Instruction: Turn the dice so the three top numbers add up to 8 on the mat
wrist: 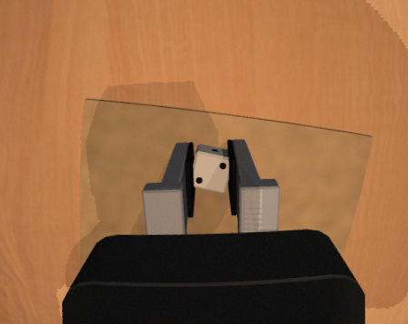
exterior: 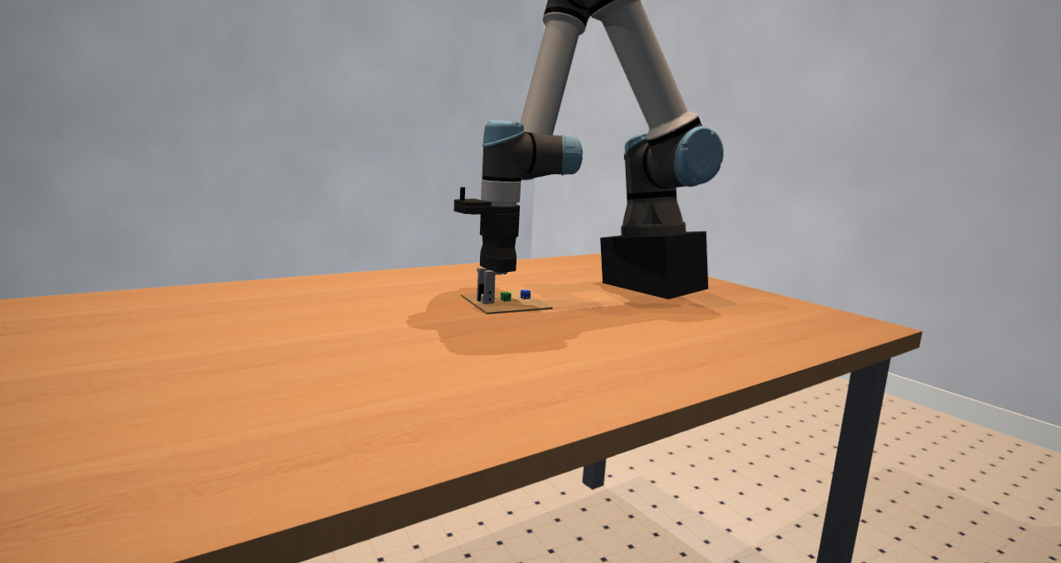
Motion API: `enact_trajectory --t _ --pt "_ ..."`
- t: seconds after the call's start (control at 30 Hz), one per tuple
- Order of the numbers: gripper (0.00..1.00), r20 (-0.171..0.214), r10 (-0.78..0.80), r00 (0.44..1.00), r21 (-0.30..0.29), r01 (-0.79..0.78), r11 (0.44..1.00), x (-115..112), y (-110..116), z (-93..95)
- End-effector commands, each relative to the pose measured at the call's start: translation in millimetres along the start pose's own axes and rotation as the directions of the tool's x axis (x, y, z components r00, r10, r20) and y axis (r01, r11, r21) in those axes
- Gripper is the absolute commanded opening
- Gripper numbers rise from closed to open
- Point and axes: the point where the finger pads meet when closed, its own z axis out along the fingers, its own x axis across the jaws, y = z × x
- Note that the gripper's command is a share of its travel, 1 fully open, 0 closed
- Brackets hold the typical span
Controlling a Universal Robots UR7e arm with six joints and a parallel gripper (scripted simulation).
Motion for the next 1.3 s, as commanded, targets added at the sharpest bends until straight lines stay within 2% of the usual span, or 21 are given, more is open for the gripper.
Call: enact_trajectory --t 0.0,0.93,0.97,1.03,1.07,1.13,1.17,1.27 --pt "0.34 0.0 0.0 1.0 0.001 0.0 1.0 0.1 -0.5 -0.4" --pt "0.34 0.0 0.0 1.0 0.001 0.0 1.0 0.1 -0.5 -0.4" --pt "0.4 0.0 0.0 1.0 0.001 0.0 1.0 0.1 -0.5 -0.4" --pt "0.4 0.0 0.0 1.0 0.001 0.0 1.0 0.1 -0.5 -0.4" --pt "0.46 0.0 0.0 1.0 0.001 0.0 1.0 0.1 -0.5 -0.4" --pt "0.46 0.0 0.0 1.0 0.001 0.0 1.0 0.1 -0.5 -0.4" --pt "0.52 0.0 0.0 1.0 0.001 0.0 1.0 0.1 -0.5 -0.4" --pt "0.52 0.0 0.0 1.0 0.001 0.0 1.0 0.1 -0.5 -0.4"
